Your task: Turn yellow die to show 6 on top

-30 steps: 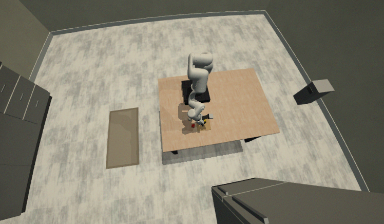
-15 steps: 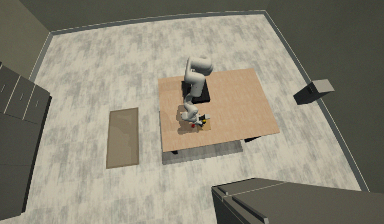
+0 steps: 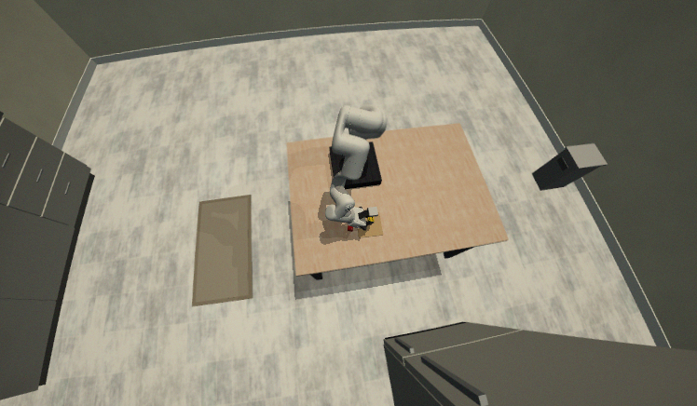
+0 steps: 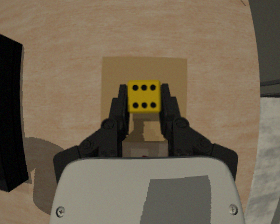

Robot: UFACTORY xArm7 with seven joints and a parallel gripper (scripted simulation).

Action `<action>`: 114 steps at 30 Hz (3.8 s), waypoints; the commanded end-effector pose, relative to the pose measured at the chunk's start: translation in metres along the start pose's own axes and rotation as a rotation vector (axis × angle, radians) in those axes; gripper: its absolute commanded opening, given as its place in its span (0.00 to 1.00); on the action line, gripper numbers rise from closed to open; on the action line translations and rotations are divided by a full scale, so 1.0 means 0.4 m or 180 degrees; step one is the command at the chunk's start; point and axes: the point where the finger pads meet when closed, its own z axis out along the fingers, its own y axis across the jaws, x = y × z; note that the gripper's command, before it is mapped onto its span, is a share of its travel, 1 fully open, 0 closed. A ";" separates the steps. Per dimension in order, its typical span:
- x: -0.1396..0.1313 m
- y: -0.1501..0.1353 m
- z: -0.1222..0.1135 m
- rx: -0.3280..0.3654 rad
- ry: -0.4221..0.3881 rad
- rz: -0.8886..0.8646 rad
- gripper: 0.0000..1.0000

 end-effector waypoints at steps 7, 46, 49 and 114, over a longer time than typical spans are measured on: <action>-0.001 0.003 -0.002 -0.0009 -0.0003 -0.0006 0.27; -0.084 0.003 0.082 -0.0009 -0.0003 -0.0006 0.27; -0.092 0.003 0.089 -0.0009 -0.0003 -0.0006 0.27; -0.113 0.004 0.111 -0.0009 -0.0003 -0.0006 0.27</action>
